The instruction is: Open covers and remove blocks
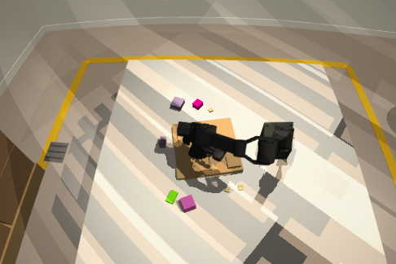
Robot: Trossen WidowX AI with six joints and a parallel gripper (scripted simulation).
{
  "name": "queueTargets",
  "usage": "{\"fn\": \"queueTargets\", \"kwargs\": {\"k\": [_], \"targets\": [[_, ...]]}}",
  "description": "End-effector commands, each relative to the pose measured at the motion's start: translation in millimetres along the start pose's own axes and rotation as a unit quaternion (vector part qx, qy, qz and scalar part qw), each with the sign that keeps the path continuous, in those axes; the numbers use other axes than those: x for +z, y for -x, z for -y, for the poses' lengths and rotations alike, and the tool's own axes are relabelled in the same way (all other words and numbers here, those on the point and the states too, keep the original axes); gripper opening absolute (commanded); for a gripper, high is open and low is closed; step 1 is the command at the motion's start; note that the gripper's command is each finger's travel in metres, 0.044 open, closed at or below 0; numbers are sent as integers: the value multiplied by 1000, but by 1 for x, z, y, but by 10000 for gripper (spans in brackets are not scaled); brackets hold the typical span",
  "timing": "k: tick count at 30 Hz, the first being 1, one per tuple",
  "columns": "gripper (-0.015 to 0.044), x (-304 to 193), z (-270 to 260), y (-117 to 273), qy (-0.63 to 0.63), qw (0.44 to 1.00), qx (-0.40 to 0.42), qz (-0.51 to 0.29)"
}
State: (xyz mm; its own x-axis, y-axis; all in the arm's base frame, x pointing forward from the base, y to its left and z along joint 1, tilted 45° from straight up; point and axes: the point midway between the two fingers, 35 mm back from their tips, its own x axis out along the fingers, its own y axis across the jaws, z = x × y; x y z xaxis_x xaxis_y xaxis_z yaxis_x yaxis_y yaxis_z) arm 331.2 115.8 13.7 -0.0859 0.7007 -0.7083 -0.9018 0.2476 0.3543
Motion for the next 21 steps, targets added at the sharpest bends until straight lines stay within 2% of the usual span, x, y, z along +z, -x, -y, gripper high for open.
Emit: {"fn": "queueTargets", "kwargs": {"k": [1,21], "targets": [[80,3,1,7,6,1000,-5,1],[80,2,2,53,6,1000,-6,0]]}}
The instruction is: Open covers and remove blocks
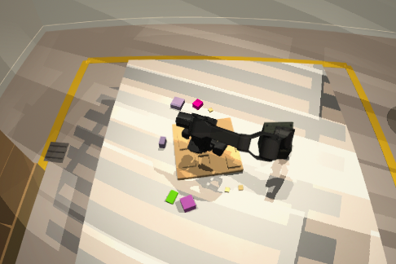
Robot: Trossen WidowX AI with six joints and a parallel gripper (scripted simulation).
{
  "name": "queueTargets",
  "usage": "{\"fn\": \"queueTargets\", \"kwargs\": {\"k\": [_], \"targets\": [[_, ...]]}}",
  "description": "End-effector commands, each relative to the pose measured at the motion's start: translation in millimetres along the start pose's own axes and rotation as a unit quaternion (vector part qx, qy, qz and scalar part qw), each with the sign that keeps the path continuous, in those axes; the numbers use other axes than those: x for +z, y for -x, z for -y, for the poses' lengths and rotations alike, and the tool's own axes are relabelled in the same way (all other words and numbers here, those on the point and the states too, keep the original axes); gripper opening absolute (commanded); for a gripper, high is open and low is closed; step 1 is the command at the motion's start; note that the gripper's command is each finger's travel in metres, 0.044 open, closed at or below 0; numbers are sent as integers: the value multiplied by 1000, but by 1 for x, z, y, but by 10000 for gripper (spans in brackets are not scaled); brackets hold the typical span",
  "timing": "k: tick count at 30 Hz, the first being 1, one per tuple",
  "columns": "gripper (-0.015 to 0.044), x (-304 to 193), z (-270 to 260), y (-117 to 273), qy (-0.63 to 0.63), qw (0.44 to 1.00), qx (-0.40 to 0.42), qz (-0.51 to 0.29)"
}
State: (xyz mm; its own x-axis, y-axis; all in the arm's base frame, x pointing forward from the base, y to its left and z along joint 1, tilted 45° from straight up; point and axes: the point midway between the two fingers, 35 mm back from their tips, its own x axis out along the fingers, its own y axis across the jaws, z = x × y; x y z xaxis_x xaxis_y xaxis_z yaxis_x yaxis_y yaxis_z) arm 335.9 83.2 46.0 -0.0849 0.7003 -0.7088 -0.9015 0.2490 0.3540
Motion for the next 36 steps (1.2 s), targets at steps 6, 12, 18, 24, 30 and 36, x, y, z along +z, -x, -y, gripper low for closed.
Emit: {"fn": "queueTargets", "kwargs": {"k": [6,12,18,24,30,36], "targets": [[80,-14,14,10,5,1000,-10,-4],[80,-33,28,13,4,1000,-15,-8],[80,-53,40,16,3,1000,-18,-12],[80,-73,51,19,2,1000,-21,-16],[80,-95,61,21,1,1000,-23,-19],[80,-117,69,23,1,999,-24,-21]]}}
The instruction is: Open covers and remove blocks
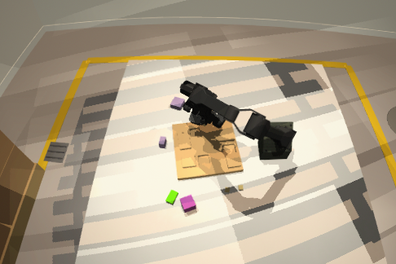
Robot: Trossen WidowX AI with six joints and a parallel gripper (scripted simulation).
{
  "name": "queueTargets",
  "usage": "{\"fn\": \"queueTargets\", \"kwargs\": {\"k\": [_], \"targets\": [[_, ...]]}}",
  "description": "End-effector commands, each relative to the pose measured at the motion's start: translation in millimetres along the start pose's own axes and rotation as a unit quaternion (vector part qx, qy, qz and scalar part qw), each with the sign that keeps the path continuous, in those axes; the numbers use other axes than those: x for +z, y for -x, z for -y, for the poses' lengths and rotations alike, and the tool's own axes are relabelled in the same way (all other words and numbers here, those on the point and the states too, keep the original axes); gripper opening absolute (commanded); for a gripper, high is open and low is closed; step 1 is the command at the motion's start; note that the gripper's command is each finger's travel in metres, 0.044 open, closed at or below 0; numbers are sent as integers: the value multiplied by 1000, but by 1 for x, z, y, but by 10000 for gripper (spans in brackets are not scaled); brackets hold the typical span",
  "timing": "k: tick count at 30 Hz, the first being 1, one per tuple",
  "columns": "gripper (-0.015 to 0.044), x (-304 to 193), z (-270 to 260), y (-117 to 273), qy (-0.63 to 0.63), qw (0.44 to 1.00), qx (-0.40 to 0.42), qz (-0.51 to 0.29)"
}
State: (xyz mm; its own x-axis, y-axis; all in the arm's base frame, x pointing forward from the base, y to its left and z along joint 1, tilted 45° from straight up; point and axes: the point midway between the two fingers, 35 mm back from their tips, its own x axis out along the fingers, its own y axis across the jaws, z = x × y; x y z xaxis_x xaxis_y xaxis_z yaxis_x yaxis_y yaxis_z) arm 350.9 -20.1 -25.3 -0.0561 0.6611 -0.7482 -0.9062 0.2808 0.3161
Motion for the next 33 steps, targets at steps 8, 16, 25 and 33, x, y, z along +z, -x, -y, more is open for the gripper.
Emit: {"fn": "queueTargets", "kwargs": {"k": [8,16,25,33], "targets": [[80,-42,13,0,-1,1000,1,-4],[80,-73,19,-1,-1,1000,2,-5],[80,-109,23,-3,-1,1000,4,-4],[80,-140,23,-6,0,1000,7,-2]]}}
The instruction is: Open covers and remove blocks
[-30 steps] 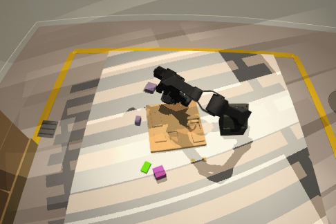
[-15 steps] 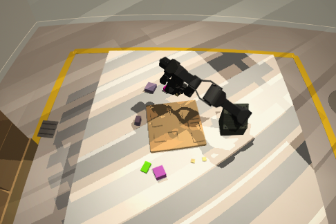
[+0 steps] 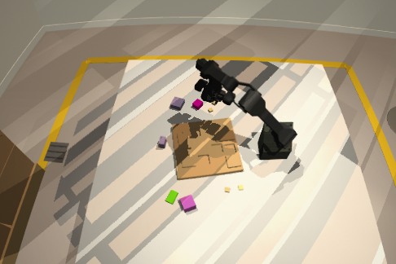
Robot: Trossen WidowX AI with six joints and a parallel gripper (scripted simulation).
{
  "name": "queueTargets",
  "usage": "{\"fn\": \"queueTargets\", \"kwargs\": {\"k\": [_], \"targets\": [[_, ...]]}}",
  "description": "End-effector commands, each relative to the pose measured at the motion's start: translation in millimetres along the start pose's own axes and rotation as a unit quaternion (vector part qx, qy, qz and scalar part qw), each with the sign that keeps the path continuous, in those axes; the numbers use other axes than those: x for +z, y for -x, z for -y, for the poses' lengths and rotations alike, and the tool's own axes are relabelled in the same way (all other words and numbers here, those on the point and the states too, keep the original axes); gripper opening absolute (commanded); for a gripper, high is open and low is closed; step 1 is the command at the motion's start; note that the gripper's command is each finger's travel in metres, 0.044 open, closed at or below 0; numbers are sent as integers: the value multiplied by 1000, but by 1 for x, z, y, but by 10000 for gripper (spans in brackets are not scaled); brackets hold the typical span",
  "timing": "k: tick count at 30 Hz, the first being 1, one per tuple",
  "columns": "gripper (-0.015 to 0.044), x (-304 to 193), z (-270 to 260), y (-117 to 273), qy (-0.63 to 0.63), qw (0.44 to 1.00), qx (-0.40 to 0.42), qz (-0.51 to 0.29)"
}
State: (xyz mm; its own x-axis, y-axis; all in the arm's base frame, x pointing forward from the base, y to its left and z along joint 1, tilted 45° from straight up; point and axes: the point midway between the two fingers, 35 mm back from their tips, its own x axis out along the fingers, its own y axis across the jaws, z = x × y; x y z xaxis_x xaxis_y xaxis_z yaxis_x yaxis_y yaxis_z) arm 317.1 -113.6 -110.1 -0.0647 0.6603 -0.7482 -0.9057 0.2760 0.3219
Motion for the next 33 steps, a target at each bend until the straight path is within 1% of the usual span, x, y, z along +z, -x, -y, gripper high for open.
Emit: {"fn": "queueTargets", "kwargs": {"k": [1,17,33], "targets": [[80,-15,0,-3,0,1000,3,1],[80,-75,-8,-14,5,1000,10,11],[80,-77,-6,-35,5,1000,10,11]]}}
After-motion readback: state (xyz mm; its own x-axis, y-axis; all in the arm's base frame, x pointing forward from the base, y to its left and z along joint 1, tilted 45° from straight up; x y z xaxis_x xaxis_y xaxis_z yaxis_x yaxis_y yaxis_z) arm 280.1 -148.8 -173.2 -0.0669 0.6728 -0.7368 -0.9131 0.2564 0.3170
